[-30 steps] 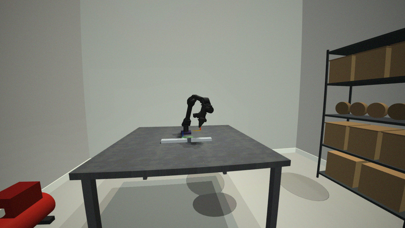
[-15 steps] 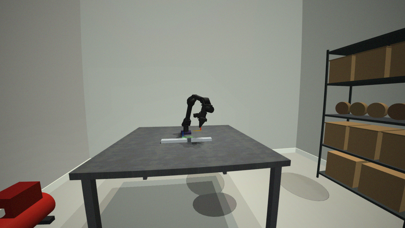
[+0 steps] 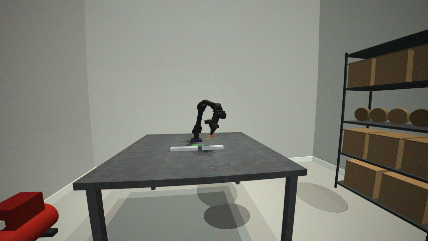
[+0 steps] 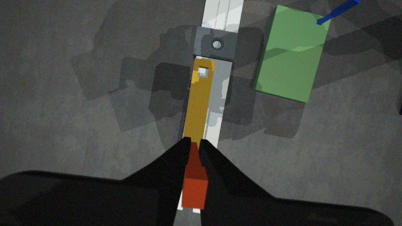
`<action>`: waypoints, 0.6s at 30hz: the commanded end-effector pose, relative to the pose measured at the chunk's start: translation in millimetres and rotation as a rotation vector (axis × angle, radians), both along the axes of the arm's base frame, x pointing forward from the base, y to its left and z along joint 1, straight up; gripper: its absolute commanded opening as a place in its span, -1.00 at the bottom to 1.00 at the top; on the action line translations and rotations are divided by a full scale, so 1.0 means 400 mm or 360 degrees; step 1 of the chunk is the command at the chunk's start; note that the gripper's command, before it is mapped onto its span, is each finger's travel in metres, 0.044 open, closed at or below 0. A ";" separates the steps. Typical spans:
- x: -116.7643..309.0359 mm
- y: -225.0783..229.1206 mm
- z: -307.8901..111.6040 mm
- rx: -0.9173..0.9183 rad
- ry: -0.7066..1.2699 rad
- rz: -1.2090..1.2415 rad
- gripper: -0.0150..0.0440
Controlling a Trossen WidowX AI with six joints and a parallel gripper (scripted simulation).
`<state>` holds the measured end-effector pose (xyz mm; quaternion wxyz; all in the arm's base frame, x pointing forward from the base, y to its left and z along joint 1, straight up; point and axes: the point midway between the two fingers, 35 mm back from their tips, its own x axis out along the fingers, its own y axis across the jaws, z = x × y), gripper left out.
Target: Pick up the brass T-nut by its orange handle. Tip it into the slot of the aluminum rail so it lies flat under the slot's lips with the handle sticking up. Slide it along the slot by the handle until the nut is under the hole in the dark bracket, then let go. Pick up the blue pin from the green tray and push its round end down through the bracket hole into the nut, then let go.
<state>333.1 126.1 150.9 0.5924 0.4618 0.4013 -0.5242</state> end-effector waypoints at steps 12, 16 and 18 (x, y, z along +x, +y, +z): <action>-0.005 0.001 -0.003 -0.0014 -0.0084 -0.0002 -1.00; -0.006 0.002 -0.004 -0.0016 -0.0105 0.0000 -1.00; -0.006 0.002 -0.005 -0.0017 -0.0115 0.0001 -1.00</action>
